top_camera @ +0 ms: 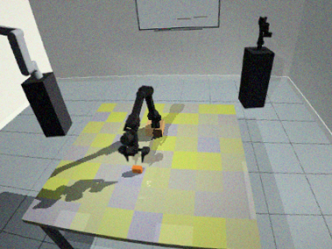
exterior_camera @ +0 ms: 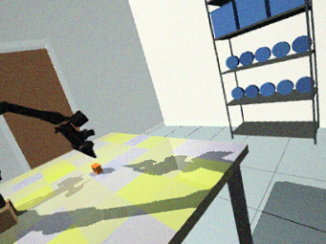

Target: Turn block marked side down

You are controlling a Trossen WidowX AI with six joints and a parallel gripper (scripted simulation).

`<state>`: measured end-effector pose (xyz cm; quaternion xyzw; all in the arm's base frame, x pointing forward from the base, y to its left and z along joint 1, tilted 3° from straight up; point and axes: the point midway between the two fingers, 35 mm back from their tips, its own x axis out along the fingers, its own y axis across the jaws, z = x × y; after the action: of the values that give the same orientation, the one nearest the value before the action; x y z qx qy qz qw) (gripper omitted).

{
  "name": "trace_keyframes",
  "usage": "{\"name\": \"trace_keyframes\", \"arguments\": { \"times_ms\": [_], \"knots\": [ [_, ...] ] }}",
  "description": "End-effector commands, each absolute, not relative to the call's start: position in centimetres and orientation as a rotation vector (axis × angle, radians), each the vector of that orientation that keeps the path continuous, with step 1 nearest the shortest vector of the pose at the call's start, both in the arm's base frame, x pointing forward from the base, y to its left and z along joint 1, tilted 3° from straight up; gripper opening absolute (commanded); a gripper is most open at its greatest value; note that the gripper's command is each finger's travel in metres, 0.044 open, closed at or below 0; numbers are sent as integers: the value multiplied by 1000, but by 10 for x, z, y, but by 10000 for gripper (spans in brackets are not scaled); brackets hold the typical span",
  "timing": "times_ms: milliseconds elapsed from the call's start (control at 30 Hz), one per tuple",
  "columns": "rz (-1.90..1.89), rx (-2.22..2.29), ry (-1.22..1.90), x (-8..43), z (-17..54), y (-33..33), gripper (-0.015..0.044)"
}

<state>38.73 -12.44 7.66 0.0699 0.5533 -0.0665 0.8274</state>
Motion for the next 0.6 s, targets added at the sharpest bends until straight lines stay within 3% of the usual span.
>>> {"name": "trace_keyframes", "arguments": {
  "times_ms": [0,400,567],
  "knots": [
    [-135,150,1287,392,79,-126,440],
    [-120,158,1492,393,95,-124,440],
    [-119,158,1492,396,60,-124,440]
  ]
}}
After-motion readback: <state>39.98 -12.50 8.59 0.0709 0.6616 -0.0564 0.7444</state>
